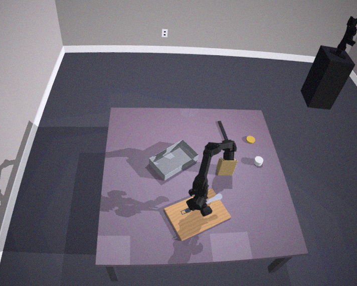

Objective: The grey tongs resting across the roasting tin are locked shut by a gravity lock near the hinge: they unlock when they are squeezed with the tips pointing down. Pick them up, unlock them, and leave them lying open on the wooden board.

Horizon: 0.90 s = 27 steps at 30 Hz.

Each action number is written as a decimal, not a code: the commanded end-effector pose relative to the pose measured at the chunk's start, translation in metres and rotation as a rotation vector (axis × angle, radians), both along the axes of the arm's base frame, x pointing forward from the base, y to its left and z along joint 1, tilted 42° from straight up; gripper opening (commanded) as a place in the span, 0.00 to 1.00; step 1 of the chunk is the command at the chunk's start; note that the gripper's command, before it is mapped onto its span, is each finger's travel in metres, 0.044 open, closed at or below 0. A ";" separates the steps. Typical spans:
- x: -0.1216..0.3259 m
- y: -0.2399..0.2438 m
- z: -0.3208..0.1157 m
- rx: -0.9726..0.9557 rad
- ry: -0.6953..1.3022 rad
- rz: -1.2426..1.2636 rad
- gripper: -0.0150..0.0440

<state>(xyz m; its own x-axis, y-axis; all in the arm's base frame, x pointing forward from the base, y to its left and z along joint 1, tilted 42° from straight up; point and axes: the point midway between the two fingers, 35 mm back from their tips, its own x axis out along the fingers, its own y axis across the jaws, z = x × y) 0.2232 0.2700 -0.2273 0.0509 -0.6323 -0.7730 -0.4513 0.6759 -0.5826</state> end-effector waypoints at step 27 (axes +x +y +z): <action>0.000 -0.031 -0.031 -0.003 -0.002 0.007 0.00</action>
<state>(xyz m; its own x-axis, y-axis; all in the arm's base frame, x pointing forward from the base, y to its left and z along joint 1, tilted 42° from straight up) 0.2228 0.2400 -0.2573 0.0507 -0.6350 -0.7709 -0.4507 0.6743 -0.5850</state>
